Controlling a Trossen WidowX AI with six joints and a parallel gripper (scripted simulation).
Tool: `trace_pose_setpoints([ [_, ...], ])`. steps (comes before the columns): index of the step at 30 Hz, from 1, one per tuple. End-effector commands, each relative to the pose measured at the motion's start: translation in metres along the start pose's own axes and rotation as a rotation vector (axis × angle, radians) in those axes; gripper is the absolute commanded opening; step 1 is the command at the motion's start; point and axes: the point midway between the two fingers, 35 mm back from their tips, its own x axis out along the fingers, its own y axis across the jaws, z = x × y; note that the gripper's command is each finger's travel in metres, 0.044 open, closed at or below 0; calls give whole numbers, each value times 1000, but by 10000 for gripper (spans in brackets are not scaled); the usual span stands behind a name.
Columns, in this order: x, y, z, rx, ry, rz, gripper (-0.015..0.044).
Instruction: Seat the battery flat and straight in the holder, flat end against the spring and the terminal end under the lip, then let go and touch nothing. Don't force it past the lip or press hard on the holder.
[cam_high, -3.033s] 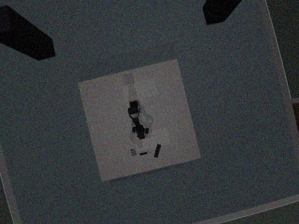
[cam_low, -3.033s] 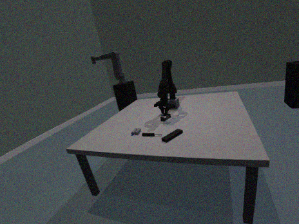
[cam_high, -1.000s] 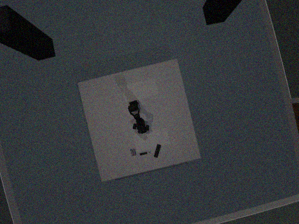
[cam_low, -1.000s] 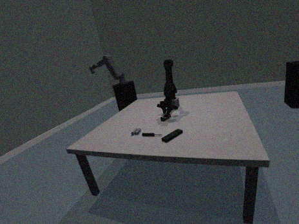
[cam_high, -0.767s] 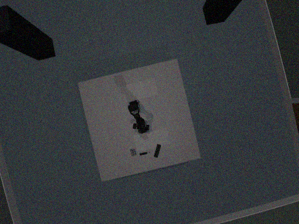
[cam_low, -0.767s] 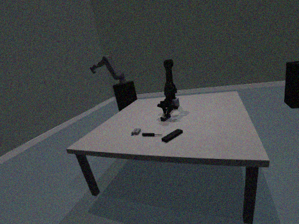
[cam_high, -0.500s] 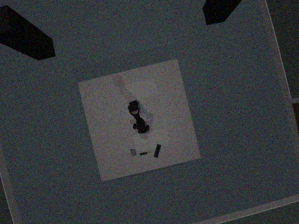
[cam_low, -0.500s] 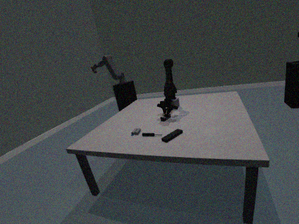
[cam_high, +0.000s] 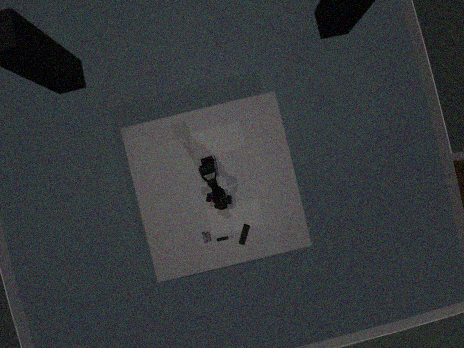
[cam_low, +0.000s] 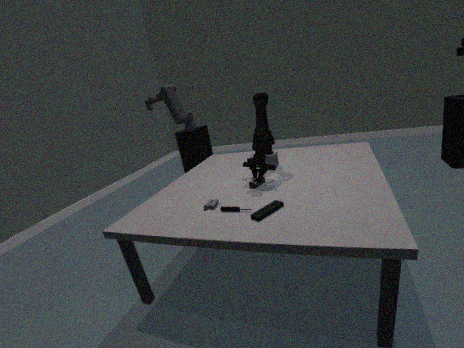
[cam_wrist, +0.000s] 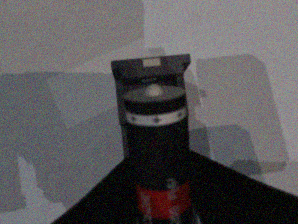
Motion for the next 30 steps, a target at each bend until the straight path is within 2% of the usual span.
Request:
trace_pose_setpoints([
  [1, 4, -1, -4, -10, 41, -2, 83],
  [30, 10, 1, 0, -18, 210, -5, 83],
])
